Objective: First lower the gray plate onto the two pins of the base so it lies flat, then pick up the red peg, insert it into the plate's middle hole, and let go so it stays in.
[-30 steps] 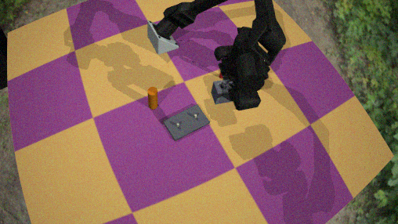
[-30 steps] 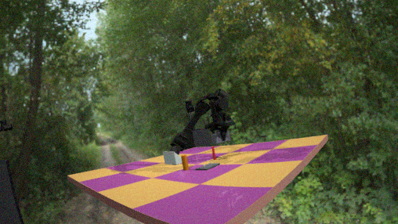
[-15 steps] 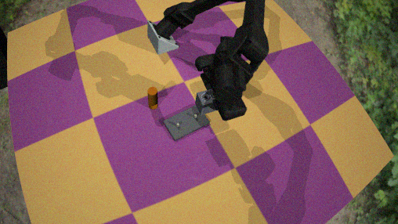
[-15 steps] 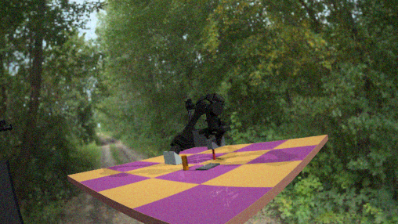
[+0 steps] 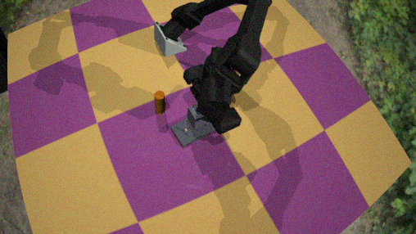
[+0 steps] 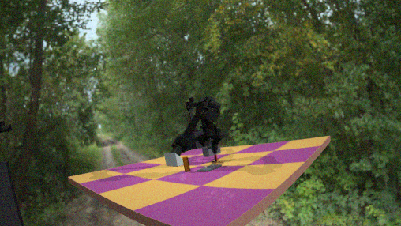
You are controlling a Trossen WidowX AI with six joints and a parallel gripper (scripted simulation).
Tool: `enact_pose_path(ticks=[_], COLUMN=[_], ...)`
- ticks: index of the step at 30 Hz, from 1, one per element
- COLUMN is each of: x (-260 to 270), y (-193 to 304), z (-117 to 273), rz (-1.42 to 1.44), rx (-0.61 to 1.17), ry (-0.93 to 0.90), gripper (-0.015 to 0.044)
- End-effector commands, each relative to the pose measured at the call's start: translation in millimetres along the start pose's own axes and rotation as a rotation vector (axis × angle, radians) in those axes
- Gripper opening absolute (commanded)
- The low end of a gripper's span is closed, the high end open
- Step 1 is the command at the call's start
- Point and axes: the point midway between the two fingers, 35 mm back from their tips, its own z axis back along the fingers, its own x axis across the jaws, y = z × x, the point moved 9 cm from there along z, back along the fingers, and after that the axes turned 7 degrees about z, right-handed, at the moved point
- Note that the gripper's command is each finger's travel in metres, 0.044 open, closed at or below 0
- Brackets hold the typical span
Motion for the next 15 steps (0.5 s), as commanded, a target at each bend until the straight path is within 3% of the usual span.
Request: enact_pose_path(ticks=[1,15], x=[8,14], y=[11,22], z=[-9,-16], rz=[0.025,0.062], rx=[-0.005,-0.005], ry=[-0.011,-0.011], gripper=[0.0,0.0])
